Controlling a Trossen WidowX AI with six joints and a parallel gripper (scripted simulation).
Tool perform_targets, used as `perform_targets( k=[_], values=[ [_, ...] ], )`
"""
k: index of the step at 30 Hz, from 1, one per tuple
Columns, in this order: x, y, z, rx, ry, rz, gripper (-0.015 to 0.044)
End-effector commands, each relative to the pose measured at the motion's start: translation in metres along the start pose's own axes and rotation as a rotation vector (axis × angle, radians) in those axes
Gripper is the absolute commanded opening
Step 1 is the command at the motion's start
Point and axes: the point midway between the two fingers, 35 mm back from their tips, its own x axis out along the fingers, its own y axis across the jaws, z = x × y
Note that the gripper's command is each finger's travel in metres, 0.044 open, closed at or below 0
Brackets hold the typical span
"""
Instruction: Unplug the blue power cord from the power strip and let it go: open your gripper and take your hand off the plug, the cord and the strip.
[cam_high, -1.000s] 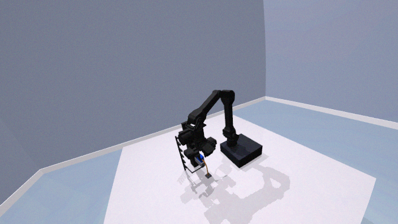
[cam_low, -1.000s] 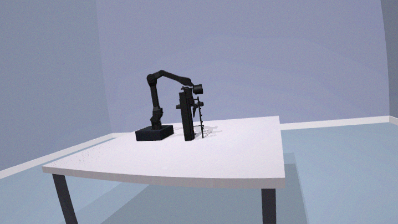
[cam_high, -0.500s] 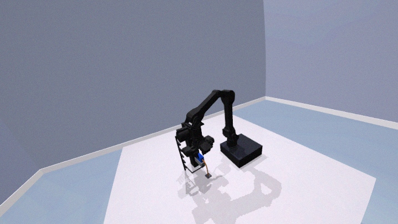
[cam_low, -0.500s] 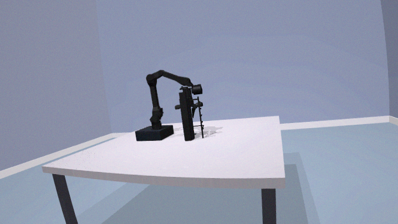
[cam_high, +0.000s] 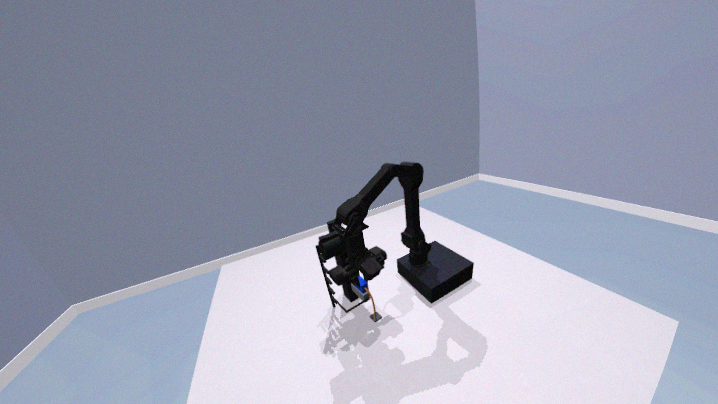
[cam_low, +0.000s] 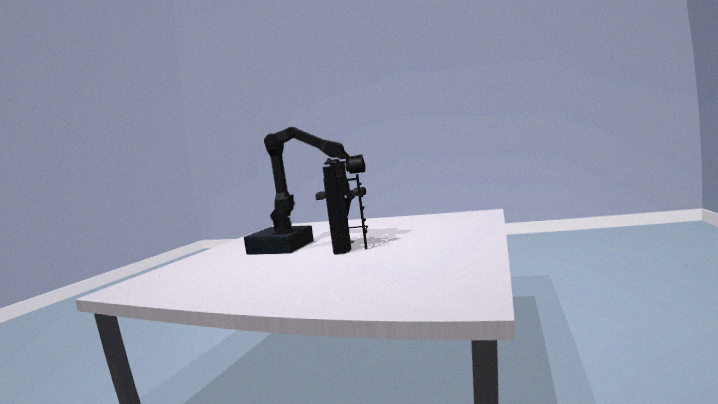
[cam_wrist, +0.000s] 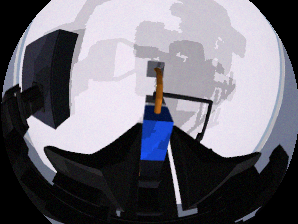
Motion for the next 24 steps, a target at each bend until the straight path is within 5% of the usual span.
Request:
perform_targets(
  k=[1,9,24],
  values=[
    [0.000,0.000,0.000,0.000,0.000,-0.001,0.0055],
    [0.000,0.000,0.000,0.000,0.000,-0.001,0.0002],
    [0.000,-0.002,0.020,0.000,-0.003,-0.001,0.0000]
  ],
)
